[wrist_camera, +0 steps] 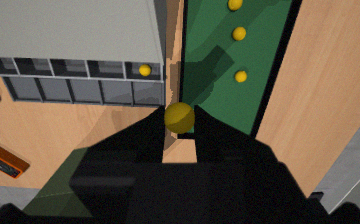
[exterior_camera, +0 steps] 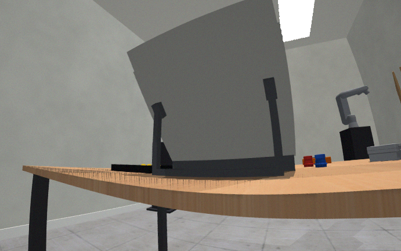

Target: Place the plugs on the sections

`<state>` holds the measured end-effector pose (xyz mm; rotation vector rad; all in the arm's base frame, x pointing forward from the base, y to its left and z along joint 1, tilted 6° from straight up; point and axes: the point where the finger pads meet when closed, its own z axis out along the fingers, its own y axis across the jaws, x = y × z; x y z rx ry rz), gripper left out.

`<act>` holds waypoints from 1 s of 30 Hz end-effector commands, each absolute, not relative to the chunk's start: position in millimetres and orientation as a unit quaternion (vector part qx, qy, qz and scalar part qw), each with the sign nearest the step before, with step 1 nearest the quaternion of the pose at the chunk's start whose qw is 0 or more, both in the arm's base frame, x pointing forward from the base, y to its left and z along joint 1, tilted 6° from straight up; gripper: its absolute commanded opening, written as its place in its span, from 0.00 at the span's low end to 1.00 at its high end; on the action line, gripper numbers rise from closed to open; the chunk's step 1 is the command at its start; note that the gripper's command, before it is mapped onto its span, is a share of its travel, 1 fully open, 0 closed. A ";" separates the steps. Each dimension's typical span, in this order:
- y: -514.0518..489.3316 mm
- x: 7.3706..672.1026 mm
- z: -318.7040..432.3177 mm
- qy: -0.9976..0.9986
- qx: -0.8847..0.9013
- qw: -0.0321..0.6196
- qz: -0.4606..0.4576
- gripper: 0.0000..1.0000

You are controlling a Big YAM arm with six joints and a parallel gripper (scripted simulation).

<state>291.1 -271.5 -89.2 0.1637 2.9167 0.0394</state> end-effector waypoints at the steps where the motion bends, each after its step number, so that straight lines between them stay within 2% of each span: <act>1: -253.1 309.1 -65.4 0.988 0.075 0.136 0.001 0.00; 30: -100.9 376.7 51.3 0.966 0.076 0.249 -0.006 0.00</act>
